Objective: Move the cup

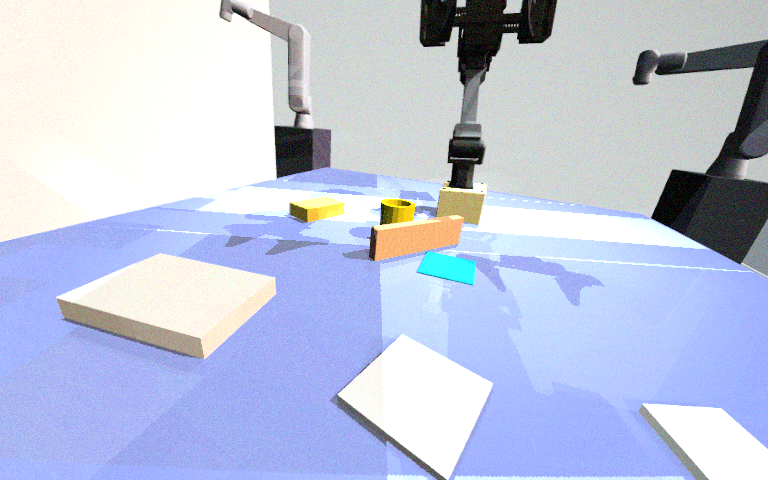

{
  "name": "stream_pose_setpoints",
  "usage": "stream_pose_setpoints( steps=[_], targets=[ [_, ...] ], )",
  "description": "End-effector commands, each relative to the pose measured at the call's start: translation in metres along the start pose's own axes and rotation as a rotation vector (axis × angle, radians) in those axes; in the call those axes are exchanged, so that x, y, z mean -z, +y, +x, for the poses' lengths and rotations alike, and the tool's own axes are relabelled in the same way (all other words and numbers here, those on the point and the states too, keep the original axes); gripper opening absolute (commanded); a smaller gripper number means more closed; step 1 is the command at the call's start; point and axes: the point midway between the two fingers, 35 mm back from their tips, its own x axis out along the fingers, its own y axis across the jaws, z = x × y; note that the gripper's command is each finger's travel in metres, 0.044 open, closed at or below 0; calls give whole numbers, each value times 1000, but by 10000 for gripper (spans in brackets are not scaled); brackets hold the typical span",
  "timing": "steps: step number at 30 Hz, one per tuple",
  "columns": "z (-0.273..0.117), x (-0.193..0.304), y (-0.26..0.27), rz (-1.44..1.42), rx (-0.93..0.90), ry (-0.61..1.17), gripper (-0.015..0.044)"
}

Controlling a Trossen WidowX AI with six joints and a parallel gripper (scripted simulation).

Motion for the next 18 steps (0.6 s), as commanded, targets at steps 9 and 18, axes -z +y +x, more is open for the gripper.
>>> stream_pose_setpoints(
  steps=[9, 18],
  targets=[
    [-1, 140, -64, -533, -16, 729, 167],
    [-79, 224, -95, -790, -425, 1302, 167]
  ],
)
